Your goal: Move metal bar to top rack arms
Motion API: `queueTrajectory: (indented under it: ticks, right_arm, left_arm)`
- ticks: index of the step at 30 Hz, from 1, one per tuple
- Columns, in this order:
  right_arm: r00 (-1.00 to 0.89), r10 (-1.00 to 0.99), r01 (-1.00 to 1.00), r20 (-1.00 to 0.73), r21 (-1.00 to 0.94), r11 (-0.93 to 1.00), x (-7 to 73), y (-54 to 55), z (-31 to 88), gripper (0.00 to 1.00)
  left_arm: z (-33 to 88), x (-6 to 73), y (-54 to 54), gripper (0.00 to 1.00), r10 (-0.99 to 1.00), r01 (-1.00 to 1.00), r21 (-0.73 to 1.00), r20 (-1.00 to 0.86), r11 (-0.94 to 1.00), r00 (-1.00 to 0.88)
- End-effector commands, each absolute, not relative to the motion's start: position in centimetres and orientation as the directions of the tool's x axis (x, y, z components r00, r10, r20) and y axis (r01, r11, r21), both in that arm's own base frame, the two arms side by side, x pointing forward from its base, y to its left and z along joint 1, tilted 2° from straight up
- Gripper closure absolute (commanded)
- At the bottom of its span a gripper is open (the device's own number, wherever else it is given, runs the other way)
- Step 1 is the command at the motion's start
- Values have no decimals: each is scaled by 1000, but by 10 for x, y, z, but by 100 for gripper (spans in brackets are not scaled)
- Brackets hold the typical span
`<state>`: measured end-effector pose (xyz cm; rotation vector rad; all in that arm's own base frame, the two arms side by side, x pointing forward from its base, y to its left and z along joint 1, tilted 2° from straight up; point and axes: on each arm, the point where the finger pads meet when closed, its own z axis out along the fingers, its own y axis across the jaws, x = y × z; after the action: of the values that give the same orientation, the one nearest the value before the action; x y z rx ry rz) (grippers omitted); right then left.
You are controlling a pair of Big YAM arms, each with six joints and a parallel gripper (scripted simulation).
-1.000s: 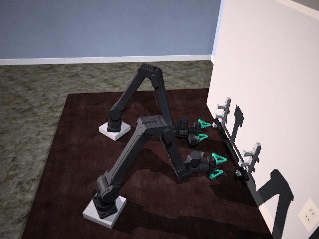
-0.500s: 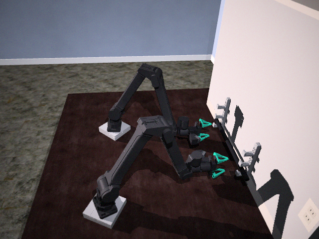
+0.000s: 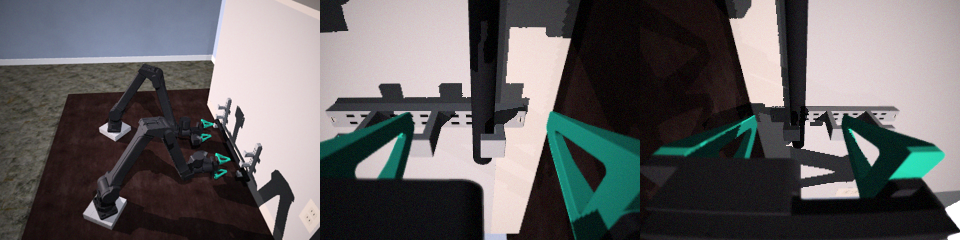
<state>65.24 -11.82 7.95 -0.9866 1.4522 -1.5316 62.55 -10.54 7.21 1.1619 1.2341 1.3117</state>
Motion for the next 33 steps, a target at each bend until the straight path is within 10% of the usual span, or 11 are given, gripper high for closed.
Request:
queueTrajectory:
  ticks: [1,33]
  right_arm:
    - [-399,-917,73,12,-996,-45,669,-131,88,0]
    - [-399,-917,46,20,-998,-42,702,-145,82,0]
  left_arm:
    - [84,641,-112,0,997,-85,996,10,-17,-81]
    - [78,677,-104,0,996,-57,998,18,-24,-90]
